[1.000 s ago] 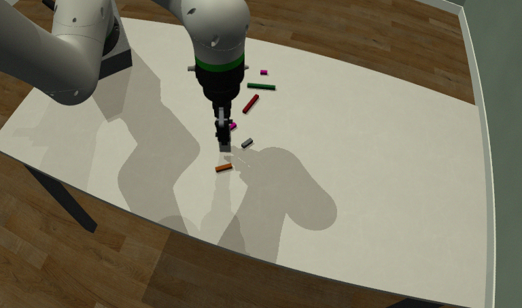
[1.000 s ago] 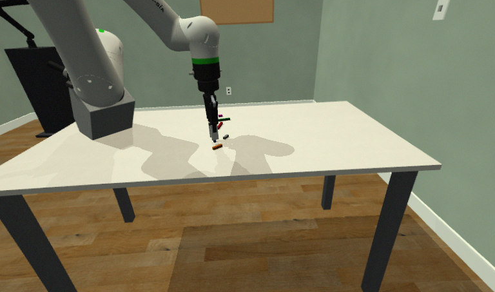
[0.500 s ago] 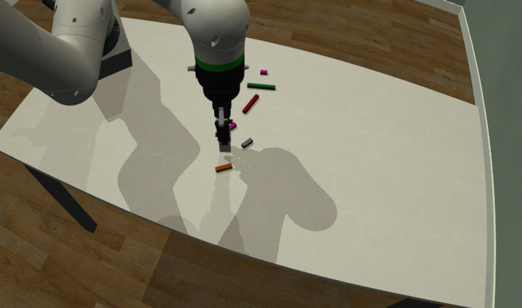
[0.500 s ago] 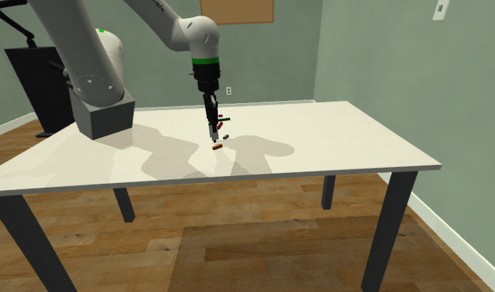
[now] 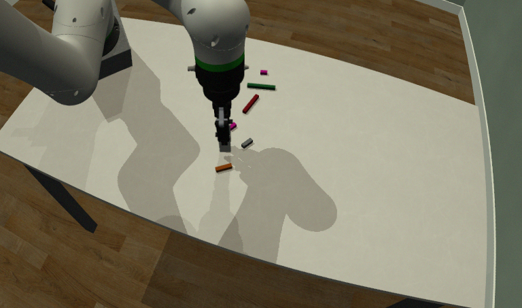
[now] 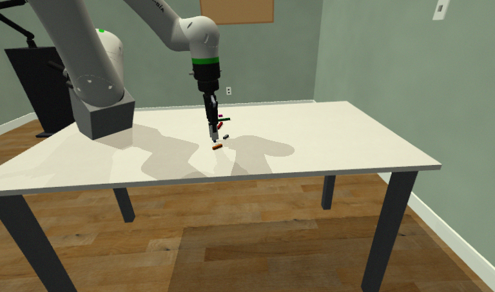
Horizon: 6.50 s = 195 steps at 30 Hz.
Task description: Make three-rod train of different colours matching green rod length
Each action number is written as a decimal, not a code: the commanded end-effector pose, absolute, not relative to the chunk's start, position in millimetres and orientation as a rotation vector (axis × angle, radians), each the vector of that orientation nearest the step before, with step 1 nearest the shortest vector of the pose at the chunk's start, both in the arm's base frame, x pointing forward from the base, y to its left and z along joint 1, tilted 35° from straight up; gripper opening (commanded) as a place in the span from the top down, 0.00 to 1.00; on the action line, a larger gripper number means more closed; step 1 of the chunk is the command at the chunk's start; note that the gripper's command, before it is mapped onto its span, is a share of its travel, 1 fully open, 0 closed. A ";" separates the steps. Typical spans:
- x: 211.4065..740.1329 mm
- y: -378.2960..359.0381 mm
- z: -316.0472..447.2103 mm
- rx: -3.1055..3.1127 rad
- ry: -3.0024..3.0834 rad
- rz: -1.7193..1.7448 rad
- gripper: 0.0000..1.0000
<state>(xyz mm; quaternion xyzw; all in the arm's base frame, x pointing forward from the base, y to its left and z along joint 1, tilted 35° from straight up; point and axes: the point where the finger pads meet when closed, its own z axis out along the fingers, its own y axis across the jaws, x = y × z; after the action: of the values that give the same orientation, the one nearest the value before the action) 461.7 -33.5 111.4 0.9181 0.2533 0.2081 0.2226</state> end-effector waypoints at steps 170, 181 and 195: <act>476.3 139.3 157.5 2.027 1.545 0.295 0.97; 487.6 132.5 139.7 2.027 1.545 0.295 0.97; 513.2 117.1 99.3 2.027 1.545 0.295 0.97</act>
<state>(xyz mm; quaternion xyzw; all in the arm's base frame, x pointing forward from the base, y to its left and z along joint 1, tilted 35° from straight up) 507.3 119.8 107.2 0.7575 0.5776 0.1095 0.2838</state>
